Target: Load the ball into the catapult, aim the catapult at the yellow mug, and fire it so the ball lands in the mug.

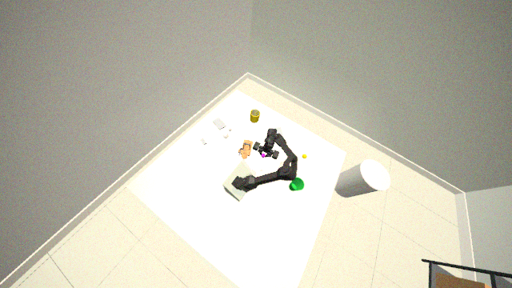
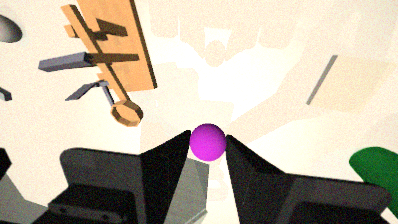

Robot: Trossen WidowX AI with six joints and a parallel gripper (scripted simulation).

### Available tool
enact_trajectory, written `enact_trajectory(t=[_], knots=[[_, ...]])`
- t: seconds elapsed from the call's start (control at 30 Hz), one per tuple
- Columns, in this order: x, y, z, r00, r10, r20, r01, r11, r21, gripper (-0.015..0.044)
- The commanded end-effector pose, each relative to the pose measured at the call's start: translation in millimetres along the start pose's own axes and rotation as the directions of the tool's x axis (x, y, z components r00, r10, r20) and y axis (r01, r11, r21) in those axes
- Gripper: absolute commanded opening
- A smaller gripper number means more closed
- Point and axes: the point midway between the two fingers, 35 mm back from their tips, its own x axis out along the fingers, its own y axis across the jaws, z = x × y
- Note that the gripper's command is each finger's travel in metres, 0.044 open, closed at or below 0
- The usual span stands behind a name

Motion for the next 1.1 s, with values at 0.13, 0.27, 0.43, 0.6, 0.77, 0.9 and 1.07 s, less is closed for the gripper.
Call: enact_trajectory(t=[0.13,0.27,0.43,0.6,0.77,0.9,1.07], knots=[[7,42,2,0.998,-0.003,-0.057,0.0,0.998,-0.057,0.0],[11,61,0,0.996,-0.013,-0.088,0.006,0.996,-0.084,0.0],[18,83,-4,0.992,-0.031,-0.125,0.017,0.993,-0.117,0.0],[25,105,-10,0.986,-0.055,-0.16,0.031,0.989,-0.147,0.0],[32,125,-18,0.977,-0.084,-0.194,0.05,0.983,-0.176,0.0],[38,139,-24,0.97,-0.11,-0.219,0.067,0.978,-0.196,0.0],[42,141,-25,0.968,-0.115,-0.223,0.07,0.977,-0.199,0.0]])
